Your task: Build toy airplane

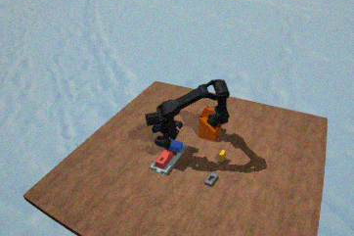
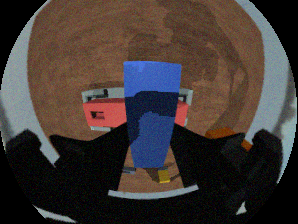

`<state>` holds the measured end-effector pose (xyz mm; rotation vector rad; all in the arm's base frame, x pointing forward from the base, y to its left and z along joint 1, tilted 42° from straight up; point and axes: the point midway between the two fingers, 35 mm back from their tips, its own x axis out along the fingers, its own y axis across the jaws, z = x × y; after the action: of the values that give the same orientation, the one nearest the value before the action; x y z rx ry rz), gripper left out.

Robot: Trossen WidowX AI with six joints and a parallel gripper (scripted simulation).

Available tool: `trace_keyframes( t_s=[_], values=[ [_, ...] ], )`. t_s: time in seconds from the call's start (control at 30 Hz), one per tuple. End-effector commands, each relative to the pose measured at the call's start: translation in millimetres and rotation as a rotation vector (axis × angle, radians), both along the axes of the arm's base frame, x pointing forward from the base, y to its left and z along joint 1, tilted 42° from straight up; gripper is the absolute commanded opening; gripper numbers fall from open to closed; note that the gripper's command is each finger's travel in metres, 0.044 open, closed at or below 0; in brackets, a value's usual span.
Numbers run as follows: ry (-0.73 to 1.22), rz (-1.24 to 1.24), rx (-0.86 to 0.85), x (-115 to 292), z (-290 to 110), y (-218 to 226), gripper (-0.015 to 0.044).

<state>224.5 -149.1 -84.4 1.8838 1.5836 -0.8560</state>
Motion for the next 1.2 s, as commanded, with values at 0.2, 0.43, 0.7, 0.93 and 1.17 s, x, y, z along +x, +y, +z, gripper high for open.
trace_keyframes(
  t_s=[0.2, 0.43, 0.7, 0.93, 1.17],
  values=[
    [-0.001, 0.0, 0.0, 0.1, -0.4, 0.4, 0.0136],
    [-0.001, 0.0, 0.0, 0.1, -0.4, 0.4, 0.011],
    [-0.001, 0.0, 0.0, 0.1, -0.4, 0.4, 0.032],
    [-0.001, 0.0, 0.0, 0.1, -0.4, 0.4, 0.044],
    [0.0, -0.001, -0.001, -0.1, 7.2, -7.7, 0.044]
  ],
)
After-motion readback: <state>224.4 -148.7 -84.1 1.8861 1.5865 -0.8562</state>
